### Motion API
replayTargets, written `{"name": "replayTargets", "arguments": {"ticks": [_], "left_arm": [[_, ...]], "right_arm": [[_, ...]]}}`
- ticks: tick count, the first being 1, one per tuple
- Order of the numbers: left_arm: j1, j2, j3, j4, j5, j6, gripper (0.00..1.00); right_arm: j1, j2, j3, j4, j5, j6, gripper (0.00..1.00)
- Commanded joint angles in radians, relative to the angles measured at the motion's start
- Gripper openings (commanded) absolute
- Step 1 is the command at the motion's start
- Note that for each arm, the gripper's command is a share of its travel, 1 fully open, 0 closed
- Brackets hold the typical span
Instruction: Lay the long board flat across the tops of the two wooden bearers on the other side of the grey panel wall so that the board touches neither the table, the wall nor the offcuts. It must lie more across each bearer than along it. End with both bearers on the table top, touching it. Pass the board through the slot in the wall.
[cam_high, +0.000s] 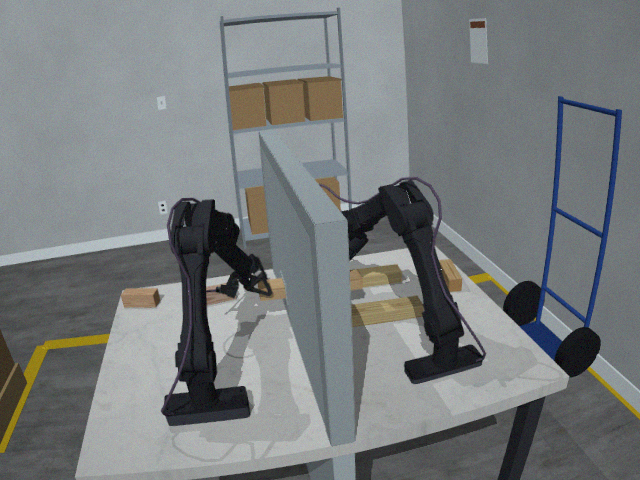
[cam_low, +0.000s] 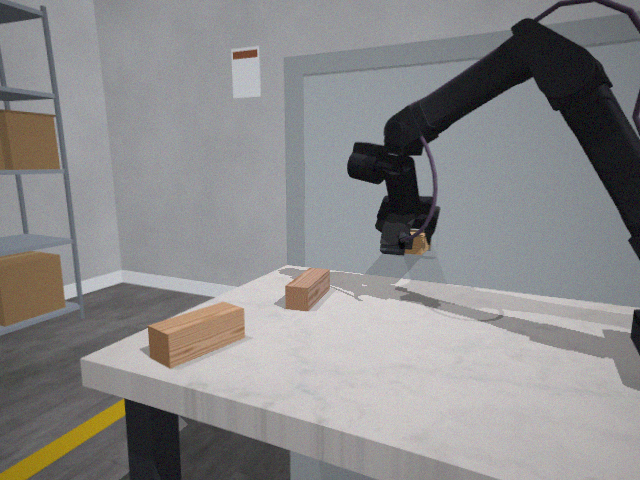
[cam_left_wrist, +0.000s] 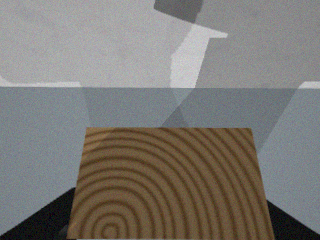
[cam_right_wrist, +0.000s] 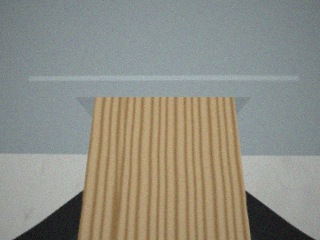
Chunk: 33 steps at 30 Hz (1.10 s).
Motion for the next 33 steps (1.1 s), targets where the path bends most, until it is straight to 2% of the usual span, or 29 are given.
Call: {"name": "replayTargets", "arguments": {"ticks": [1,16,33], "left_arm": [[0.014,-0.060,0.052,-0.053,0.026,0.019,0.78],[0.032,-0.073,0.073,-0.066,0.027,0.025,0.78],[0.064,-0.085,0.121,-0.181,0.036,0.077,0.78]], "right_arm": [[-0.004,-0.015,0.046,-0.011,-0.028,0.015,0.00],[-0.004,-0.015,0.046,-0.011,-0.028,0.015,0.00],[-0.004,-0.015,0.046,-0.011,-0.028,0.015,0.00]]}}
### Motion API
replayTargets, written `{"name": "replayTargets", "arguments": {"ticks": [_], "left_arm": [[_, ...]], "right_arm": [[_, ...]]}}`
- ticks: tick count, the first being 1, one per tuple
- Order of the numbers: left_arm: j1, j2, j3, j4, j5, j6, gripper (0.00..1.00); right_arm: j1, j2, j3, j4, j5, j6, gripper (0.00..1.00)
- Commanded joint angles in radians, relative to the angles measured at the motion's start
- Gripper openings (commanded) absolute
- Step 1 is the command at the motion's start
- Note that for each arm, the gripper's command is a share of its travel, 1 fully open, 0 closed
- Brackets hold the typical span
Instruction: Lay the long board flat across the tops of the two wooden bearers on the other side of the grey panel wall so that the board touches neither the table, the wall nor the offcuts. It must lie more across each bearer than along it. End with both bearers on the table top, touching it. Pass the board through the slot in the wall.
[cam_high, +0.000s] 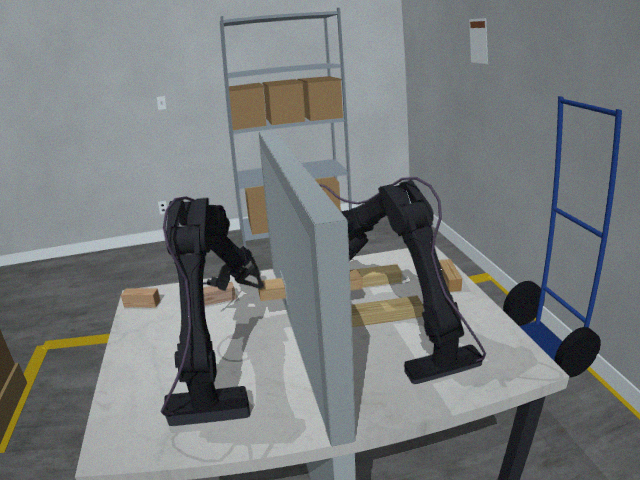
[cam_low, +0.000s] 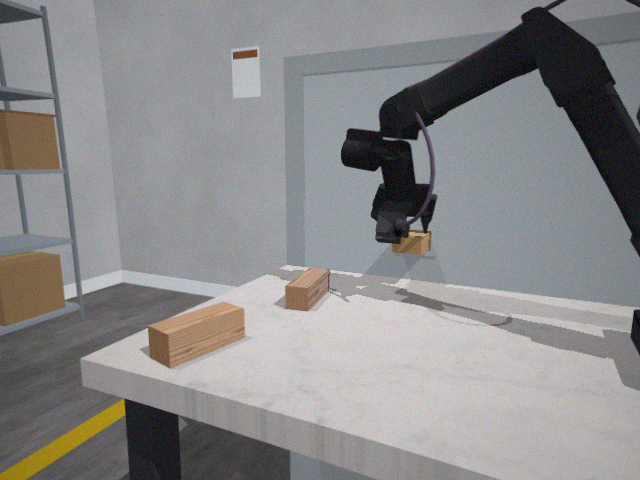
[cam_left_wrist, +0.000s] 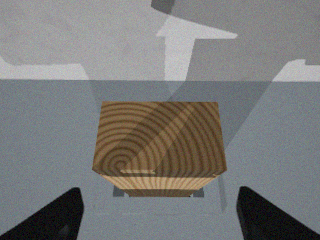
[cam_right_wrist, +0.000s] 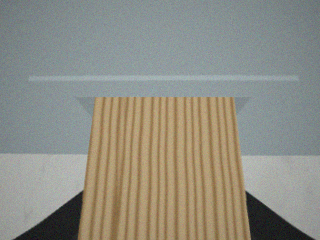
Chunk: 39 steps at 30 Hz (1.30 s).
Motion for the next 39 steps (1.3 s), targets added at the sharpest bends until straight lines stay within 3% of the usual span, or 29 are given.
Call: {"name": "replayTargets", "arguments": {"ticks": [1,8,10,12,14,18,22,25,29,34,39], "left_arm": [[0.015,-0.062,0.055,-0.068,0.032,0.027,0.78],[0.058,-0.111,0.108,-0.198,0.034,0.119,0.78],[0.063,-0.144,0.136,-0.063,-0.081,0.246,0.78],[0.063,-0.144,0.136,-0.063,-0.081,0.246,0.78],[0.068,-0.163,0.065,0.019,-0.136,0.394,0.78],[0.082,-0.234,0.006,0.076,-0.134,0.448,0.78],[0.090,-0.304,-0.010,0.141,-0.212,0.607,0.78],[0.095,-0.342,-0.069,0.191,-0.206,0.623,0.78],[0.102,-0.393,-0.053,0.214,-0.253,0.717,0.78],[0.110,-0.469,-0.160,0.350,-0.296,0.883,0.78],[0.123,-0.567,-0.186,0.417,-0.374,1.045,0.78]], "right_arm": [[-0.004,-0.015,0.046,-0.011,-0.028,0.015,0.00],[-0.004,-0.015,0.046,-0.011,-0.028,0.015,0.00],[-0.004,-0.015,0.046,-0.011,-0.028,0.015,0.00],[-0.004,-0.015,0.046,-0.011,-0.028,0.015,0.00],[-0.004,-0.015,0.046,-0.011,-0.028,0.015,0.00],[-0.004,-0.015,0.046,-0.011,-0.028,0.015,0.00],[-0.004,-0.015,0.046,-0.011,-0.028,0.015,0.00],[-0.004,-0.015,0.046,-0.011,-0.028,0.015,0.00],[-0.004,-0.015,0.046,-0.011,-0.028,0.015,0.00],[-0.004,-0.015,0.046,-0.011,-0.028,0.015,0.00],[-0.004,-0.015,0.046,-0.011,-0.028,0.015,0.00]]}}
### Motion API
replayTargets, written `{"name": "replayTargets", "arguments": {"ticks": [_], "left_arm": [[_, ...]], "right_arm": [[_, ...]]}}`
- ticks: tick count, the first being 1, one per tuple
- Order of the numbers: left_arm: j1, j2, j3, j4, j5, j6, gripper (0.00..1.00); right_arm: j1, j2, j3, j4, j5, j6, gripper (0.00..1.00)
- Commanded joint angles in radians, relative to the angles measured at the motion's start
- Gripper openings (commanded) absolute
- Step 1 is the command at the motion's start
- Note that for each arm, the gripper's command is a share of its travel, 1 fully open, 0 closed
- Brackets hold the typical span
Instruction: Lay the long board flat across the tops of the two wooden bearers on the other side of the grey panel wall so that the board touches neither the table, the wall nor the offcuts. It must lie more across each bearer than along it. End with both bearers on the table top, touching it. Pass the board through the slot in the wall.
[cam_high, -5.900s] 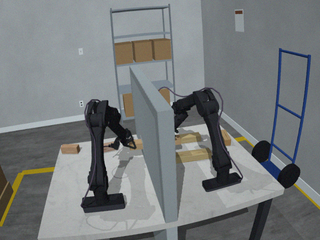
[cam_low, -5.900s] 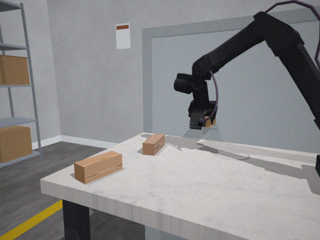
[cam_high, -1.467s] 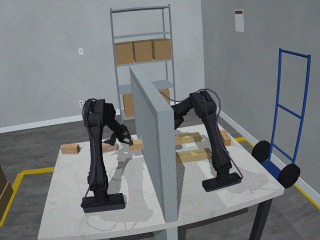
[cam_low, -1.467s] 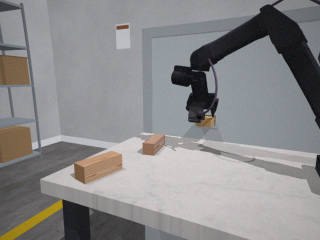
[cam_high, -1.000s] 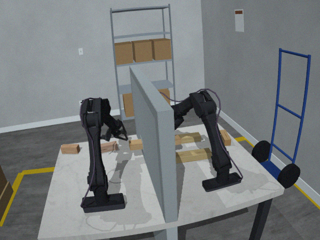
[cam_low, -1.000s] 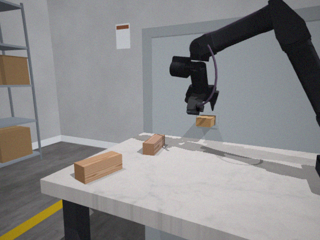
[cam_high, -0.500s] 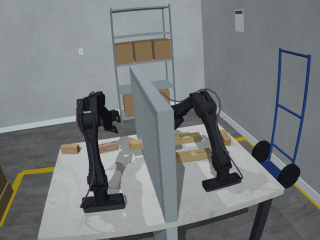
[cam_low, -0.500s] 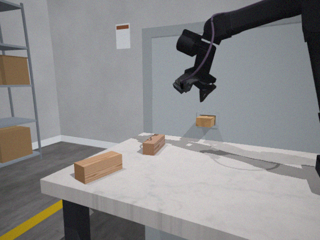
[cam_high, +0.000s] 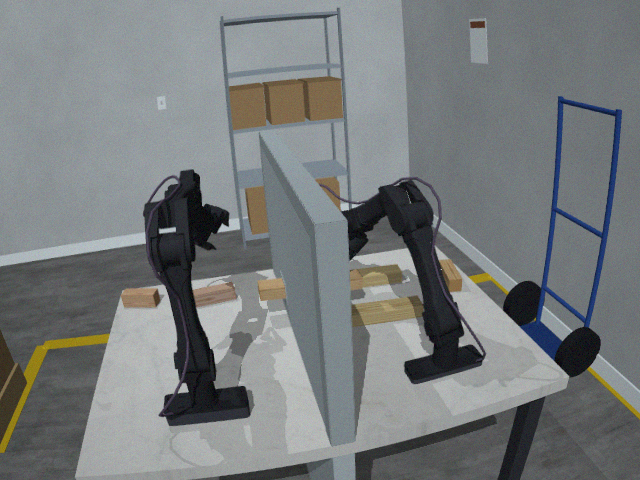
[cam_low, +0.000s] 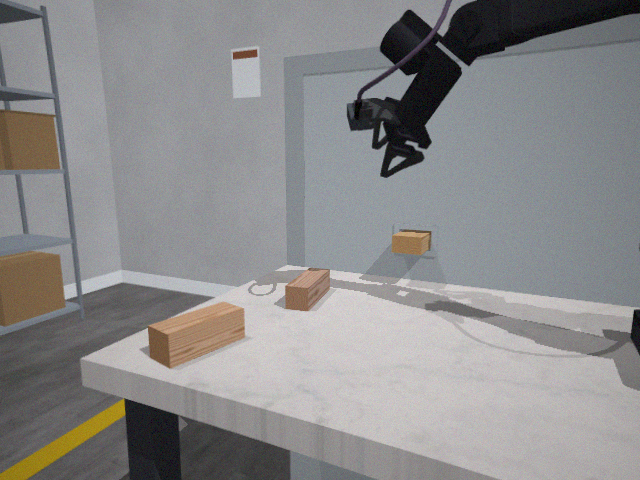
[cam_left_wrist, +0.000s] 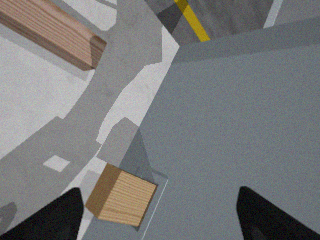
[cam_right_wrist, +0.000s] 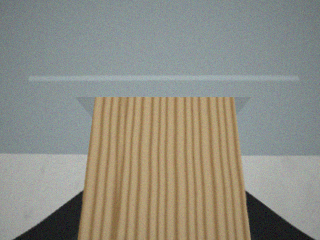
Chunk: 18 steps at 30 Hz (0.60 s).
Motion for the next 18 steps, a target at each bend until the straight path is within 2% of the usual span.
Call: {"name": "replayTargets", "arguments": {"ticks": [1,4,7,9,18], "left_arm": [[0.008,-0.080,-0.047,0.160,-0.046,0.147,0.78],[0.015,-0.170,-0.066,0.222,-0.092,0.223,0.78],[0.021,-0.182,-0.050,0.215,-0.108,0.261,0.78],[0.024,-0.203,-0.115,0.295,-0.135,0.364,0.78],[0.043,-0.394,-0.214,0.450,-0.253,0.651,0.78]], "right_arm": [[-0.004,-0.015,0.046,-0.011,-0.028,0.015,0.00],[-0.004,-0.015,0.046,-0.011,-0.028,0.015,0.00],[-0.004,-0.015,0.046,-0.011,-0.028,0.015,0.00],[-0.004,-0.015,0.046,-0.011,-0.028,0.015,0.00],[-0.004,-0.015,0.046,-0.011,-0.028,0.015,0.00]]}}
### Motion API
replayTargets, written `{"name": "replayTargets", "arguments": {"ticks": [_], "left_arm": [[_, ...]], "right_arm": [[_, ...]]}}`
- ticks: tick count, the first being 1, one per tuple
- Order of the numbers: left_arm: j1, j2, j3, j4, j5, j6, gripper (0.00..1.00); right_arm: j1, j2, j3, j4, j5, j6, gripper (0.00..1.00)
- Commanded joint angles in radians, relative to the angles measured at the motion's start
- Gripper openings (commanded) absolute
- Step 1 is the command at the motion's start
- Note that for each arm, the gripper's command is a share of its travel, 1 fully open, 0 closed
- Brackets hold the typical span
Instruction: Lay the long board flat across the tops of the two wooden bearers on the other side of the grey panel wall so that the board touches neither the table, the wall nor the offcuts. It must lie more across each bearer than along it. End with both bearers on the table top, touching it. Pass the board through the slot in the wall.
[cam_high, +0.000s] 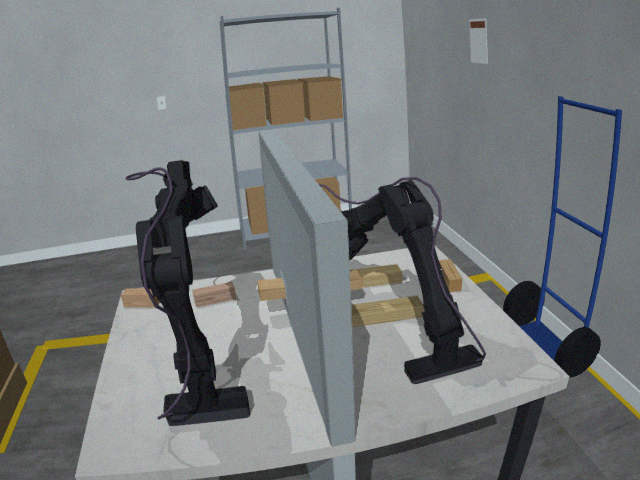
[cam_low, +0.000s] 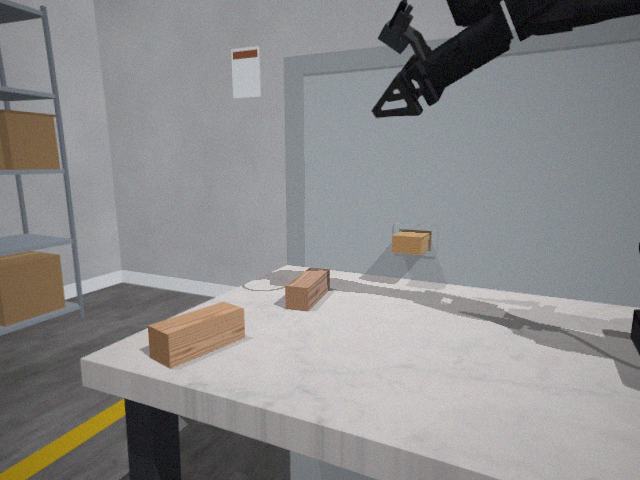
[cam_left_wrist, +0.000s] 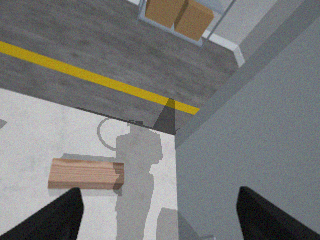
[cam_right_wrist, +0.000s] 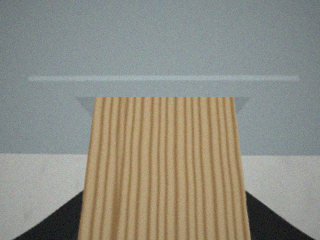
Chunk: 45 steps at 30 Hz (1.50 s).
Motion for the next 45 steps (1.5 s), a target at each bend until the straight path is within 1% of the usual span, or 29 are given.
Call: {"name": "replayTargets", "arguments": {"ticks": [1,4,6,7,8,9,10,12,13,15,17,18,20,21,24,25,27,28,30,31,32,34,35,40,41,45], "left_arm": [[0.018,-0.108,-0.021,0.161,-0.077,0.179,0.78],[0.021,-0.167,-0.089,0.257,-0.107,0.271,0.78],[0.021,-0.167,-0.089,0.257,-0.107,0.271,0.78],[0.030,-0.171,-0.120,0.311,-0.098,0.309,0.78],[0.027,-0.236,-0.126,0.339,-0.147,0.367,0.78],[0.033,-0.258,-0.118,0.334,-0.164,0.411,0.78],[0.037,-0.266,-0.133,0.346,-0.180,0.459,0.78],[0.036,-0.287,-0.195,0.411,-0.193,0.519,0.78],[0.041,-0.290,-0.213,0.432,-0.178,0.518,0.78],[0.052,-0.257,-0.231,0.445,-0.120,0.463,0.78],[0.055,-0.308,-0.239,0.481,-0.110,0.448,0.78],[0.055,-0.314,-0.231,0.485,-0.109,0.450,0.78],[0.057,-0.242,-0.216,0.493,-0.105,0.447,0.78],[0.058,-0.259,-0.203,0.494,-0.104,0.443,0.78],[0.049,-0.268,-0.211,0.499,-0.102,0.439,0.78],[0.036,-0.233,-0.203,0.501,-0.102,0.428,0.78],[0.038,-0.244,-0.202,0.502,-0.102,0.430,0.78],[0.035,-0.232,-0.235,0.502,-0.116,0.426,0.78],[0.044,-0.254,-0.235,0.502,-0.119,0.426,0.78],[0.032,-0.233,-0.261,0.501,-0.133,0.424,0.78],[0.040,-0.249,-0.231,0.503,-0.133,0.424,0.78],[0.044,-0.250,-0.212,0.504,-0.133,0.424,0.78],[0.044,-0.250,-0.212,0.504,-0.133,0.424,0.78],[0.044,-0.249,-0.212,0.504,-0.134,0.426,0.78],[0.044,-0.249,-0.212,0.504,-0.134,0.426,0.78],[0.044,-0.249,-0.212,0.504,-0.131,0.426,0.78]], "right_arm": [[-0.004,-0.015,0.046,-0.011,-0.028,0.015,0.00],[-0.004,-0.015,0.046,-0.011,-0.028,0.015,0.00],[-0.004,-0.015,0.046,-0.011,-0.028,0.015,0.00],[-0.004,-0.015,0.046,-0.011,-0.028,0.015,0.00],[-0.004,-0.015,0.046,-0.011,-0.028,0.015,0.00],[-0.004,-0.015,0.046,-0.011,-0.028,0.015,0.00],[-0.004,-0.015,0.046,-0.011,-0.028,0.015,0.00],[-0.004,-0.015,0.046,-0.011,-0.028,0.015,0.00],[-0.004,-0.015,0.046,-0.011,-0.028,0.015,0.00],[-0.004,-0.015,0.046,-0.011,-0.028,0.015,0.00],[-0.004,-0.015,0.046,-0.011,-0.028,0.015,0.00],[-0.004,-0.015,0.046,-0.011,-0.028,0.015,0.00],[-0.004,-0.015,0.046,-0.011,-0.028,0.015,0.00],[-0.004,-0.015,0.046,-0.011,-0.028,0.015,0.00],[-0.004,-0.015,0.046,-0.011,-0.028,0.015,0.00],[-0.004,-0.015,0.046,-0.011,-0.028,0.015,0.00],[-0.004,-0.015,0.046,-0.011,-0.028,0.015,0.00],[-0.004,-0.015,0.046,-0.011,-0.028,0.015,0.00],[-0.004,-0.015,0.046,-0.011,-0.028,0.015,0.00],[-0.004,-0.015,0.046,-0.011,-0.028,0.015,0.00],[-0.004,-0.015,0.046,-0.011,-0.028,0.015,0.00],[-0.004,-0.015,0.046,-0.011,-0.028,0.015,0.00],[-0.022,-0.040,0.033,-0.038,-0.030,-0.027,0.00],[-0.029,-0.041,0.023,-0.041,-0.030,-0.026,0.00],[-0.036,-0.035,0.005,-0.060,-0.032,-0.049,0.00],[-0.056,-0.047,-0.006,-0.082,-0.032,-0.072,0.00]]}}
